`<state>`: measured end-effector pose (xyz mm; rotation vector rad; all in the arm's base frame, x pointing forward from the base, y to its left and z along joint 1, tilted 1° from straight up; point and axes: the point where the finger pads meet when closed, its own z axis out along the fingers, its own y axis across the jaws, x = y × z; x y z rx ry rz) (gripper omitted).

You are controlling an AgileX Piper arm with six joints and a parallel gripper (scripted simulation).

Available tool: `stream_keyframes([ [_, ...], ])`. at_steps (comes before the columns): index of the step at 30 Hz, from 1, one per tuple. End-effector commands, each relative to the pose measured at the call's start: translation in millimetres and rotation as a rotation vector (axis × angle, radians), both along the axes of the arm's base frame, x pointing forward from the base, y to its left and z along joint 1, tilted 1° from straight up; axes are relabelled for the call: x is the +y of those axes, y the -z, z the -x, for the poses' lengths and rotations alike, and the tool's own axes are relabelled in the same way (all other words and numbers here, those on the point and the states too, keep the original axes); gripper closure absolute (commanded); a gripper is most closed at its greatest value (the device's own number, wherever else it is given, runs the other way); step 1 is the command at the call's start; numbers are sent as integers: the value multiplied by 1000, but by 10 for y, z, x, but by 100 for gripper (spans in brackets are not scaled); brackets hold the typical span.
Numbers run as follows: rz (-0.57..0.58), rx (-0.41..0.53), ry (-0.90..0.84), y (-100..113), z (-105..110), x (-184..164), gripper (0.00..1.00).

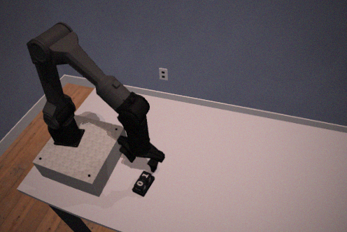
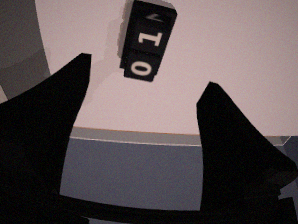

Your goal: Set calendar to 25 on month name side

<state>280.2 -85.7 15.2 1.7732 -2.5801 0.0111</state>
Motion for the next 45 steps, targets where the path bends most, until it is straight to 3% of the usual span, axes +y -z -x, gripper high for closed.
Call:
stream_keyframes([
  [1,-2,0,-5,6,2,1,0],
  [5,-2,2,-12,9,5,1,0],
  [6,-2,1,-11,8,4,1,39],
  [45,-2,2,-12,16,5,1,39],
])
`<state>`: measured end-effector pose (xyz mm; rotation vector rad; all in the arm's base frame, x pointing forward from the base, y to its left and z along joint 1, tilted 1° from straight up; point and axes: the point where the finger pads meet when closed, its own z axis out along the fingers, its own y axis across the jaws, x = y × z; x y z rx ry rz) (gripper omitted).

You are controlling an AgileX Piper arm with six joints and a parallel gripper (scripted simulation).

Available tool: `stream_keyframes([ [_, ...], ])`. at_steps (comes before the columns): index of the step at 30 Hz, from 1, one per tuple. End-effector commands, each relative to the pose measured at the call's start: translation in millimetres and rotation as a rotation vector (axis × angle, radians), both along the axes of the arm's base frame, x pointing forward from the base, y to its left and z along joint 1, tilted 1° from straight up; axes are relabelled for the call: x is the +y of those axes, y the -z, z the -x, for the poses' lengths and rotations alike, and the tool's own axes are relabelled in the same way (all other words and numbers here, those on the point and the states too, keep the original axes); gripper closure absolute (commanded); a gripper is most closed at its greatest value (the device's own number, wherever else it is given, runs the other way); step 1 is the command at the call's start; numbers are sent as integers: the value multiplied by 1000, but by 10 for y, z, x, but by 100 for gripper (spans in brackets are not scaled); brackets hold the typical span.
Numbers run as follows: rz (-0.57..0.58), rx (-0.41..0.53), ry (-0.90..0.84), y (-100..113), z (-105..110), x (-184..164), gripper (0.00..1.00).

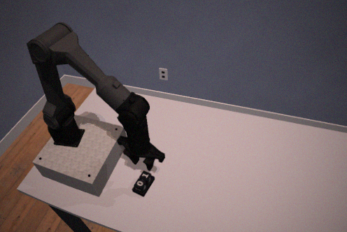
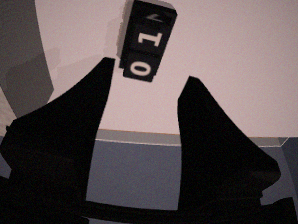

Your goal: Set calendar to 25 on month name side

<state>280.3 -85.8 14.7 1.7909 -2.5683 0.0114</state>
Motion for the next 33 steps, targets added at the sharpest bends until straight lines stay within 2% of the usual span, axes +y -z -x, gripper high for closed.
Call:
stream_keyframes([
  [1,-2,2,2,14,6,2,39],
  [9,-2,1,1,40,4,0,39],
  [33,-2,4,1,352,16,-10,39],
])
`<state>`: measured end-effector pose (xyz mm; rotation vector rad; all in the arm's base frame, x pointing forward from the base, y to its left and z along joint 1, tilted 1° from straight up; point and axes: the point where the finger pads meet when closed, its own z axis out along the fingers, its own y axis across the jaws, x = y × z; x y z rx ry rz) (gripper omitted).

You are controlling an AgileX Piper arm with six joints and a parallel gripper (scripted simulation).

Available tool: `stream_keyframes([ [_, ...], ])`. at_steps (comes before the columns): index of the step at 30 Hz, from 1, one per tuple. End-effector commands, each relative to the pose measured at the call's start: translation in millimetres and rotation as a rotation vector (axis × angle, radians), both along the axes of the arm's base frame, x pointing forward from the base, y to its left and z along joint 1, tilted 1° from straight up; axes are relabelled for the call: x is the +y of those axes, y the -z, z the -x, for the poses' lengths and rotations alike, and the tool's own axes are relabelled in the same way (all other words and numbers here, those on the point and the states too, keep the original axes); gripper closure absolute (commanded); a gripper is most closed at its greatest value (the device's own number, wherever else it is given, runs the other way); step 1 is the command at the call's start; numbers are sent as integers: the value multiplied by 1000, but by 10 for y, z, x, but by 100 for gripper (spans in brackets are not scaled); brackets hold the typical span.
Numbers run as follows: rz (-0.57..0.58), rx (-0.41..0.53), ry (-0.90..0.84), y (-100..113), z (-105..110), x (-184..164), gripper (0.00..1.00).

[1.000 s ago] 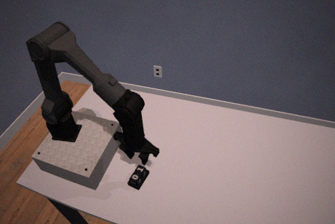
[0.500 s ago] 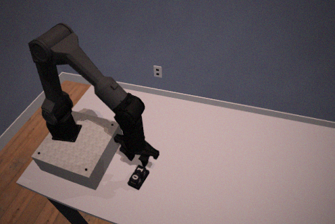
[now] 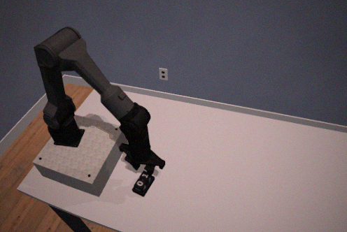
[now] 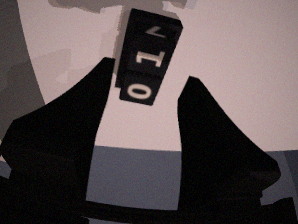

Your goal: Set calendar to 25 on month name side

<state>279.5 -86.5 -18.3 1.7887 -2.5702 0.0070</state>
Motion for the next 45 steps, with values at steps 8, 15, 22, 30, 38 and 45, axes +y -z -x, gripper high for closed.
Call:
stream_keyframes([
  [8,0,2,-1,118,8,-6,39],
  [15,1,1,-1,172,5,-9,39],
  [22,1,1,-1,196,6,-10,39],
  [30,1,0,-1,197,5,-11,39],
  [38,1,0,-1,197,5,-11,39],
  [45,1,0,-1,197,5,-11,39],
])
